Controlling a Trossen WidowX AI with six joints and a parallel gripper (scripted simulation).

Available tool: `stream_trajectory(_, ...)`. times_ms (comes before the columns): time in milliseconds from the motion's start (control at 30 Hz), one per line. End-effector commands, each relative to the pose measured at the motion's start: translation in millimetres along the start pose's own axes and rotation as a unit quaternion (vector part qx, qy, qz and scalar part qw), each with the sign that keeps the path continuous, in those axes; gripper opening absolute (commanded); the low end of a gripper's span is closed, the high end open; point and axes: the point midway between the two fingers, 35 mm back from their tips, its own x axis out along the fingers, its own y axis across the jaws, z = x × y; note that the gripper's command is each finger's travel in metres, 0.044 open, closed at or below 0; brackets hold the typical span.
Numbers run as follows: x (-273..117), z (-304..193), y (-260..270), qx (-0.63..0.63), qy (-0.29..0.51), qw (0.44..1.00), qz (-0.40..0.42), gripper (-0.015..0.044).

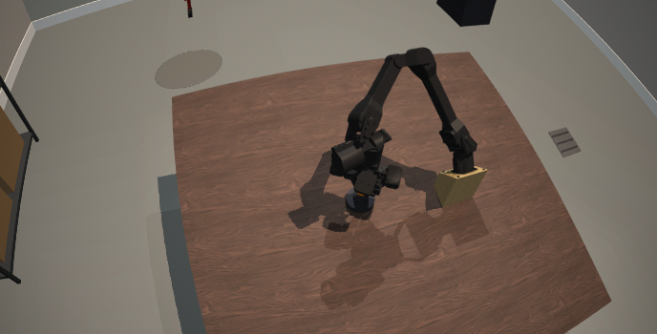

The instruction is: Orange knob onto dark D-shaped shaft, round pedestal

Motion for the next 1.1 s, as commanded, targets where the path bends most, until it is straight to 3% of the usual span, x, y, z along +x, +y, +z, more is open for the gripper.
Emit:
stream_trajectory(0,0.6,1.3,0.5,-0.016,-0.001,1.000,-0.001,0.0000)
stream_trajectory(900,-1.4,-0.8,0.5,-0.016,-0.001,1.000,-0.001,0.0000)
stream_trajectory(1067,-2.0,-0.3,-0.1,-0.078,-0.001,0.997,-0.001,0.0000)
